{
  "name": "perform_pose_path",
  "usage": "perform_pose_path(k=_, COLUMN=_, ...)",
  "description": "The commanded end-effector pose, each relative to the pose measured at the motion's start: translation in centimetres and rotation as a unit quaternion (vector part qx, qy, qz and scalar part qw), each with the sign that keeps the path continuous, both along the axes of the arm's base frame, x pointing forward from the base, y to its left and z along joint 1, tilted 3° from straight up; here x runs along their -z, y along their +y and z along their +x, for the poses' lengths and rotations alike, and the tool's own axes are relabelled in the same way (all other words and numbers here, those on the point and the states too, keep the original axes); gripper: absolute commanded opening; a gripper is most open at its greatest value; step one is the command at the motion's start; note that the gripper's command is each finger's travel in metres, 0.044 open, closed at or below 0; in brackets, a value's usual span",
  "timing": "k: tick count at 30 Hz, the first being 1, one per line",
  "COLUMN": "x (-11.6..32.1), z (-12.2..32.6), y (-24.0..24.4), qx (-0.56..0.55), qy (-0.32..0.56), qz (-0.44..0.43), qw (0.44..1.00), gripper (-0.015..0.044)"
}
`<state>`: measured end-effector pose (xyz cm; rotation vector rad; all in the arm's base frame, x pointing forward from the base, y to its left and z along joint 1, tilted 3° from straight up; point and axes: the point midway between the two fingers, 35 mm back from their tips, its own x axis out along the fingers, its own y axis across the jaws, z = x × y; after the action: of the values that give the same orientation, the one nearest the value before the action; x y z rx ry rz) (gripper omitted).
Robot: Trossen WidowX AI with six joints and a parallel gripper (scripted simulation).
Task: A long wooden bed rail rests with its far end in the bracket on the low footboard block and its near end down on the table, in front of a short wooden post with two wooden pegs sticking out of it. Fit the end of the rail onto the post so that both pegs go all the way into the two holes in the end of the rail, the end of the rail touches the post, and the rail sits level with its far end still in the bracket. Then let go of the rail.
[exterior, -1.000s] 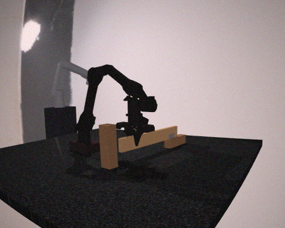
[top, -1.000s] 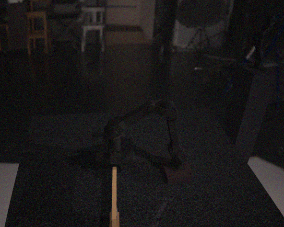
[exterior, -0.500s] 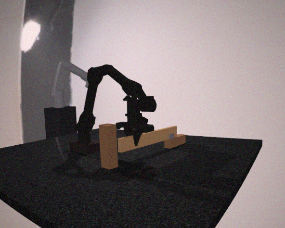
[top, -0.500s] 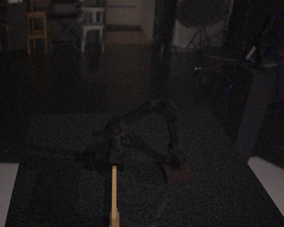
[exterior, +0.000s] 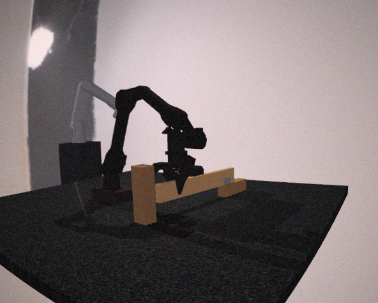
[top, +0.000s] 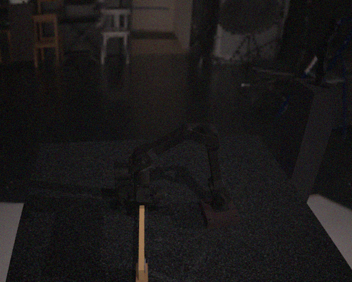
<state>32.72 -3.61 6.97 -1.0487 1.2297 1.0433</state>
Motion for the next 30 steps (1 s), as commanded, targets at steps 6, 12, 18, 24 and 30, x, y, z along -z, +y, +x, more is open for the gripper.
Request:
perform_pose_path(k=6, x=0.05, z=0.01, y=-0.36, qx=-0.002, qy=-0.002, qz=-0.002, qw=1.0, gripper=0.0)
perform_pose_path(k=12, x=0.06, z=-0.02, y=-0.55, qx=-0.002, qy=-0.002, qz=-0.002, qw=1.0, gripper=0.0)
perform_pose_path(k=18, x=0.02, z=-0.05, y=-0.74, qx=-0.002, qy=-0.002, qz=-0.002, qw=1.0, gripper=0.0)
perform_pose_path(k=24, x=-0.03, z=-0.08, y=-0.93, qx=-0.002, qy=-0.002, qz=-0.002, qw=1.0, gripper=0.0)
perform_pose_path(k=30, x=-0.1, z=-0.11, y=-1.1, qx=-0.002, qy=-0.002, qz=-0.002, qw=1.0, gripper=0.0)
